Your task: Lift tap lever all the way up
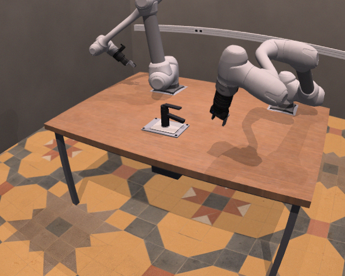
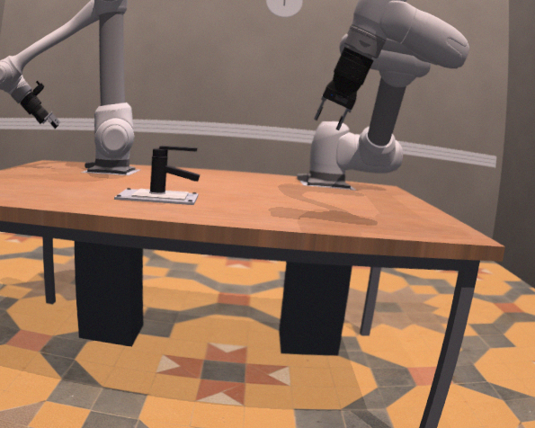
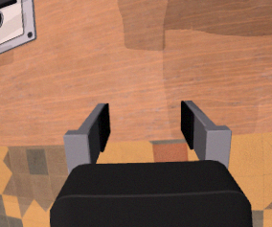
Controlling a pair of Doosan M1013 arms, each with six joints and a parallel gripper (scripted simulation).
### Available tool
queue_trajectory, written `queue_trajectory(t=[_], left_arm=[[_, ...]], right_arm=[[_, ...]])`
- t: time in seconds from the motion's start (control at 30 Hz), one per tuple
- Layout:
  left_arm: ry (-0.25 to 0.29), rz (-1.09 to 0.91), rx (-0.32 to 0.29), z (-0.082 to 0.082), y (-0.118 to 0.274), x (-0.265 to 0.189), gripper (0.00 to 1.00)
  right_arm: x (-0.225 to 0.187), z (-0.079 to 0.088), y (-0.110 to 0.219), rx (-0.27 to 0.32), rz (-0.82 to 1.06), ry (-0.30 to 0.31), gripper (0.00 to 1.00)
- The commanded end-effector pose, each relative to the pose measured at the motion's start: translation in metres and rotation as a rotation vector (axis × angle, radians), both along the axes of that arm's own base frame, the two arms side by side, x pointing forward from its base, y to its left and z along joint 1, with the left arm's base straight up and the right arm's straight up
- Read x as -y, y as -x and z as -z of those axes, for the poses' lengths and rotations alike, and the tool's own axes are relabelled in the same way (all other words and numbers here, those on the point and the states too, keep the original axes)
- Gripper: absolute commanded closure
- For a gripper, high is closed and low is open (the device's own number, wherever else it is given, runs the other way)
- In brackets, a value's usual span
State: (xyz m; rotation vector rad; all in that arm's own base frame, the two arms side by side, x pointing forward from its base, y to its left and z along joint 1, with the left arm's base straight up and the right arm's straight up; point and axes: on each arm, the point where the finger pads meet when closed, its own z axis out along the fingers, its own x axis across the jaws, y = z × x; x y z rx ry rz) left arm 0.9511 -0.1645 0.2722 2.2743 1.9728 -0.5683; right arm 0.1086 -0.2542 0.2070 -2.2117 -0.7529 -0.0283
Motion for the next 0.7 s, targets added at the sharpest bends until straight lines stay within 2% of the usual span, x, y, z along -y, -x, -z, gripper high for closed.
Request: queue_trajectory(t=[0.0, 0.37, 0.67], left_arm=[[0.000, 0.000, 0.002, -0.002, 0.000, 0.000, 0.00], [0.000, 0.000, 0.002, -0.002, 0.000, 0.000, 0.00], [0.000, 0.000, 0.002, -0.002, 0.000, 0.000, 0.00]], right_arm=[[0.025, 0.014, 0.017, -0.063, 0.155, 0.027, 0.00], [0.061, 0.041, 0.061, -0.184, 0.437, 0.051, 0.00], [0.068, 0.048, 0.072, -0.211, 0.498, 0.053, 0.00]])
